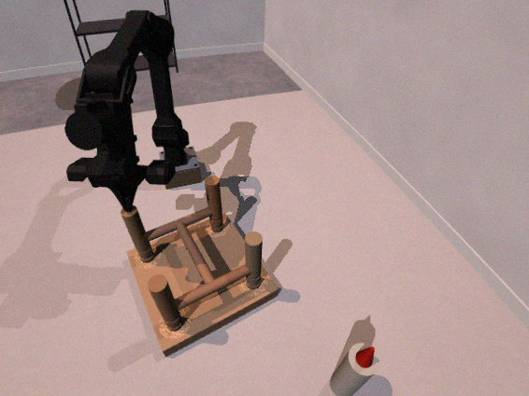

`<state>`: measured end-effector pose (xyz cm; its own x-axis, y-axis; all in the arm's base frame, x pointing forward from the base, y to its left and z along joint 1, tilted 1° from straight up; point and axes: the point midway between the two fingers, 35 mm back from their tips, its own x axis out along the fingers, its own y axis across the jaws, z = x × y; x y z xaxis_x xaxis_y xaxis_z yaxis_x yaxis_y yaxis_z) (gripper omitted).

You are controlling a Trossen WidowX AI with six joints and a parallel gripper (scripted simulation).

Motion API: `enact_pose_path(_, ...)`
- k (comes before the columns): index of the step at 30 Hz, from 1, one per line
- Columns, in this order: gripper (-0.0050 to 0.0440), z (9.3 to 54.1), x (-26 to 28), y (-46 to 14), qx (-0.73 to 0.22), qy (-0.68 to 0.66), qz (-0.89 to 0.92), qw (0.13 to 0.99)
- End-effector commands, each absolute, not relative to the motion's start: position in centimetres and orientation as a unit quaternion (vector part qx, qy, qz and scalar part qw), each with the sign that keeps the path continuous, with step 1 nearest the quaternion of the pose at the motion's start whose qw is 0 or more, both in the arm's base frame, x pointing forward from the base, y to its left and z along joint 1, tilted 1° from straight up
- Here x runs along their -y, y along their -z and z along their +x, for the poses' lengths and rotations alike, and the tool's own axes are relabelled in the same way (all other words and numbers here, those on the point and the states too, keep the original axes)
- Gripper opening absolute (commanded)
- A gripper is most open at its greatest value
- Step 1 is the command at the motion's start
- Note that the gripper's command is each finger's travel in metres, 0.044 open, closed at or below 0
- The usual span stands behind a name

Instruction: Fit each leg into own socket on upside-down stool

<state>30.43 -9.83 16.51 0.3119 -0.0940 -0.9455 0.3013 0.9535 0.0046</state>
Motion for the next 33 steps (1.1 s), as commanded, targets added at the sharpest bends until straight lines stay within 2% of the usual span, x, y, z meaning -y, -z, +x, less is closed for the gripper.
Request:
enact_pose_path(1, 0.0000, 30.6, 9.7, -13.8, -0.599, 0.116, 0.096, 0.786)
enact_pose_path(33, 0.0000, 30.6, 9.8, -17.8, -0.581, 0.121, 0.092, 0.799)
